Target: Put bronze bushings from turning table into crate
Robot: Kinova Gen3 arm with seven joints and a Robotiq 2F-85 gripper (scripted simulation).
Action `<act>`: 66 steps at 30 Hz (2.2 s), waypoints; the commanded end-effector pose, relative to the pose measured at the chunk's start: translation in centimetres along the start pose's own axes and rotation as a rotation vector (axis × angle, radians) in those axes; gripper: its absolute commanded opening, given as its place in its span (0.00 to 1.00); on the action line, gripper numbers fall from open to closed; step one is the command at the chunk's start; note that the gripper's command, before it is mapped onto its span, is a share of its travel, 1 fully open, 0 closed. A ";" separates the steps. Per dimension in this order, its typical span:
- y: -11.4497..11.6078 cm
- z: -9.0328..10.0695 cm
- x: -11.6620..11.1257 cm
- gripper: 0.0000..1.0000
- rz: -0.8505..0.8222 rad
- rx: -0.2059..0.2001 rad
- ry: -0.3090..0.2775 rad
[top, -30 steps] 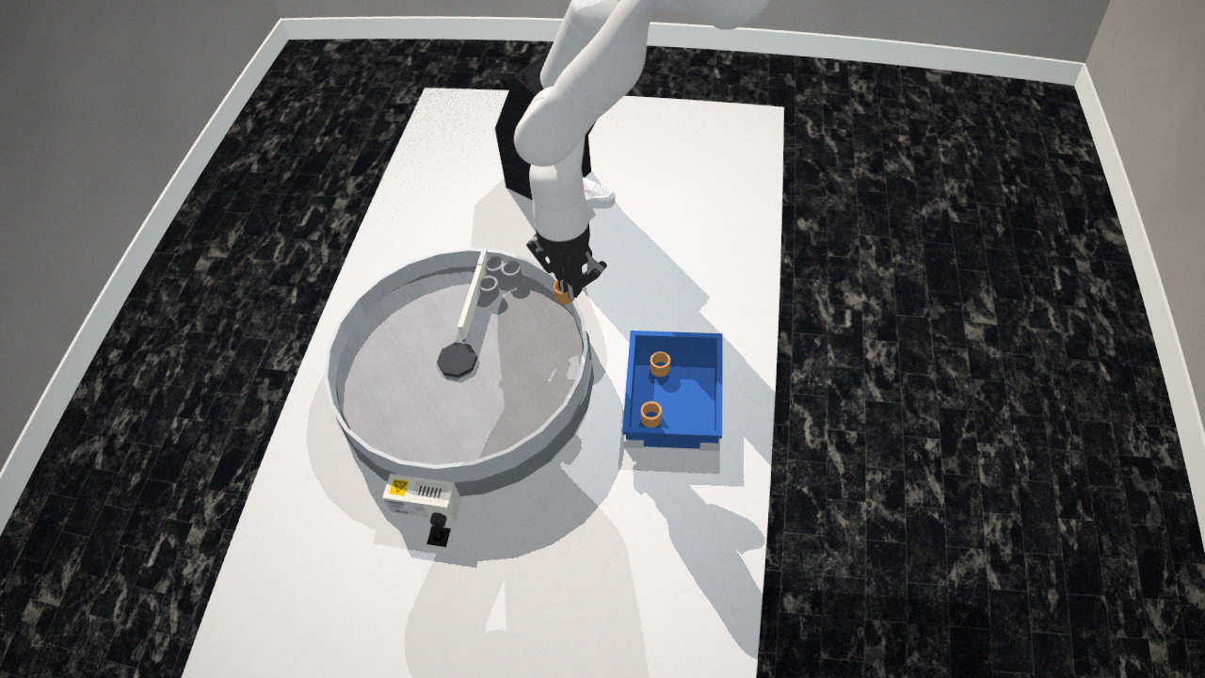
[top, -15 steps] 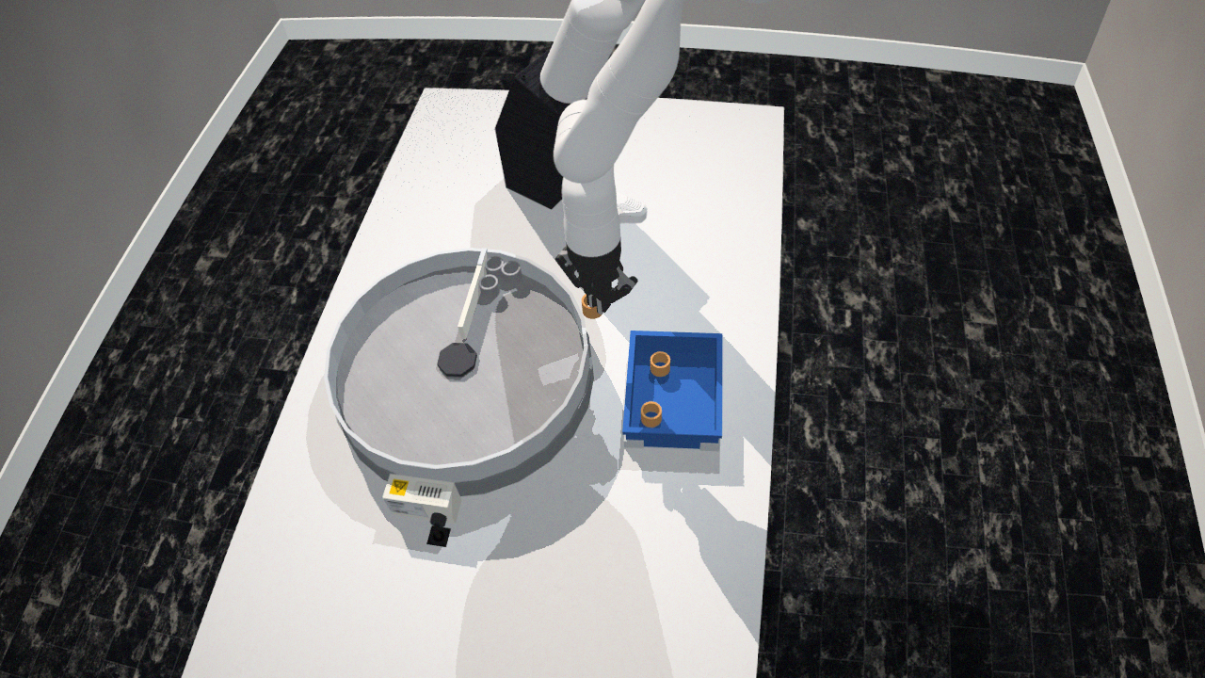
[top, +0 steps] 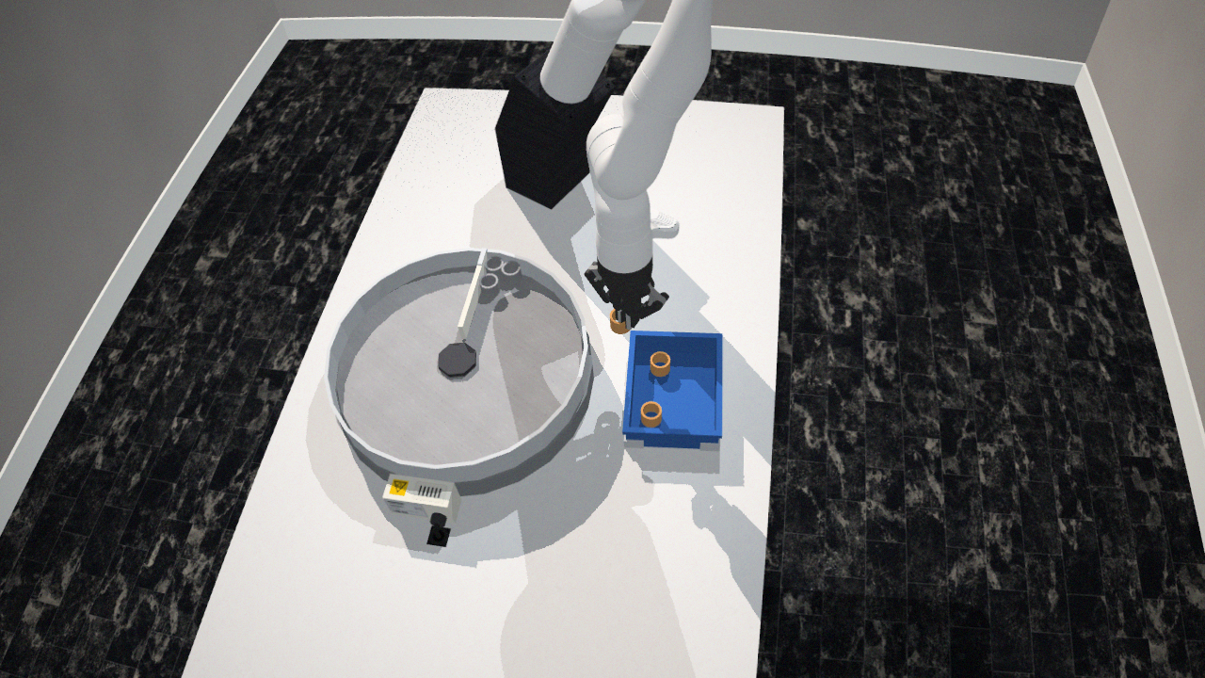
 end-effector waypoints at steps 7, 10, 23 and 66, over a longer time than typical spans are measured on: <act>1.3 0.1 -0.4 0.00 0.006 0.004 -0.001; 4.5 0.1 -1.1 0.00 0.007 0.004 -0.001; 5.6 0.1 -1.3 0.00 0.007 0.004 -0.001; 6.0 -6.8 -1.5 0.00 0.014 0.010 -0.003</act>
Point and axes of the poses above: the point where the finger pads meet when closed, its own z axis back along the fingers, its own y axis across the jaws, x = y × z, the point moved 4 cm from there along z, back along the fingers, and after that the axes turned 15 degrees about -z, right-handed, at the moved point
